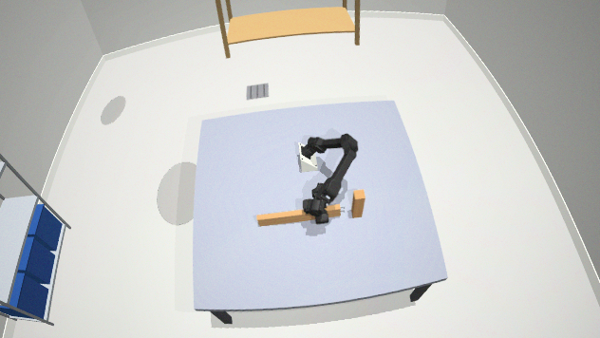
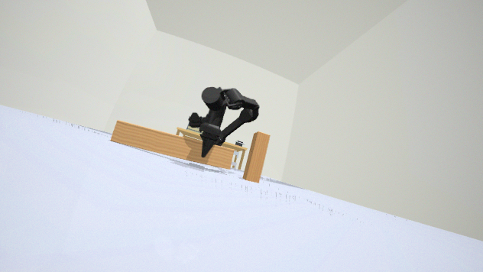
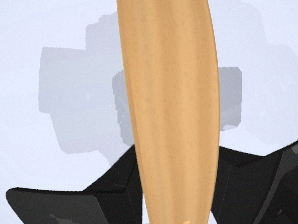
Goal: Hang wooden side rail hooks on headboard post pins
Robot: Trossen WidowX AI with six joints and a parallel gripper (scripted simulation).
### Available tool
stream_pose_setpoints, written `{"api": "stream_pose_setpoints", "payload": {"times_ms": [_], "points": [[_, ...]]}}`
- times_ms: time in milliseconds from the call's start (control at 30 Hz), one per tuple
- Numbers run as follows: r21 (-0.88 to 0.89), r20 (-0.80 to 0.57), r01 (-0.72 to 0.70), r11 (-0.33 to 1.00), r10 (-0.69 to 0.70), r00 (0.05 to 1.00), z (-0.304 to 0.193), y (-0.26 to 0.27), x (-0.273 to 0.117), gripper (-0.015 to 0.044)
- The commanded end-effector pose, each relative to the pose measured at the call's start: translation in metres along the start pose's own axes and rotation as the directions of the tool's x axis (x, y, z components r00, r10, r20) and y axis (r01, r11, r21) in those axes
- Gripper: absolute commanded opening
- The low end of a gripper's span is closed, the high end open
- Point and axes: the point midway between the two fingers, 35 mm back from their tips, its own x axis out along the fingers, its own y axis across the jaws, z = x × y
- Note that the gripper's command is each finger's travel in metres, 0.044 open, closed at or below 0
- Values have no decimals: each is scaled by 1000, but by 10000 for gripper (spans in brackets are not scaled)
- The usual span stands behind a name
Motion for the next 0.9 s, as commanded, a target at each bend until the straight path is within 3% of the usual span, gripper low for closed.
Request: {"api": "stream_pose_setpoints", "payload": {"times_ms": [0, 867], "points": [[-1, 7, -9, 1000, 9, 1000, 1, 1, -5, 0], [-1, 8, -9, 1000, 9, 1000, 1, 1, -10, 0]]}}
